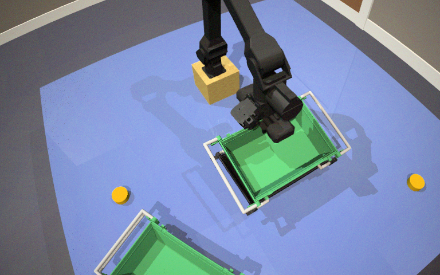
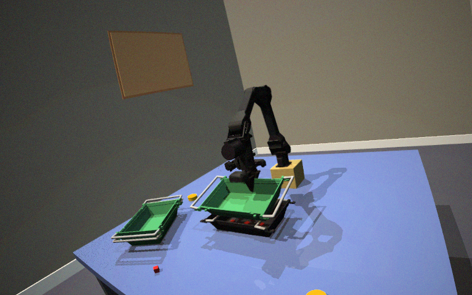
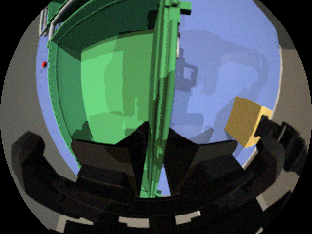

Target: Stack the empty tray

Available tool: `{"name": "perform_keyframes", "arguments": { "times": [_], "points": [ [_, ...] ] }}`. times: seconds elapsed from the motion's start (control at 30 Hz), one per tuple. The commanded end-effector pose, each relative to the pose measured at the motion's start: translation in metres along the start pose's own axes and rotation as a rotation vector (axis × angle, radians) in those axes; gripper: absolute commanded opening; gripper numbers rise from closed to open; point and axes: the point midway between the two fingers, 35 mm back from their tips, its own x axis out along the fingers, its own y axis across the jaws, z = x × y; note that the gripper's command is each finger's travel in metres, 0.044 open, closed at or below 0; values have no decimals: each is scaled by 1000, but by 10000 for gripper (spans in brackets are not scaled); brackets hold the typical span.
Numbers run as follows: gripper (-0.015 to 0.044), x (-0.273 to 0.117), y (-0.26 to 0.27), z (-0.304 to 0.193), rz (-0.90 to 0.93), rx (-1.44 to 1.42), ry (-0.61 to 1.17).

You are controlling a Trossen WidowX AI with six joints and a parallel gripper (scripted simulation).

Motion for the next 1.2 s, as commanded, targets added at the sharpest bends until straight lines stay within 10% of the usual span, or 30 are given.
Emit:
{"name": "perform_keyframes", "arguments": {
  "times": [0.0,1.17],
  "points": [
    [0,5,-7,0,-27,-5,0],
    [0,14,-10,0,-28,-5,0]
  ]
}}
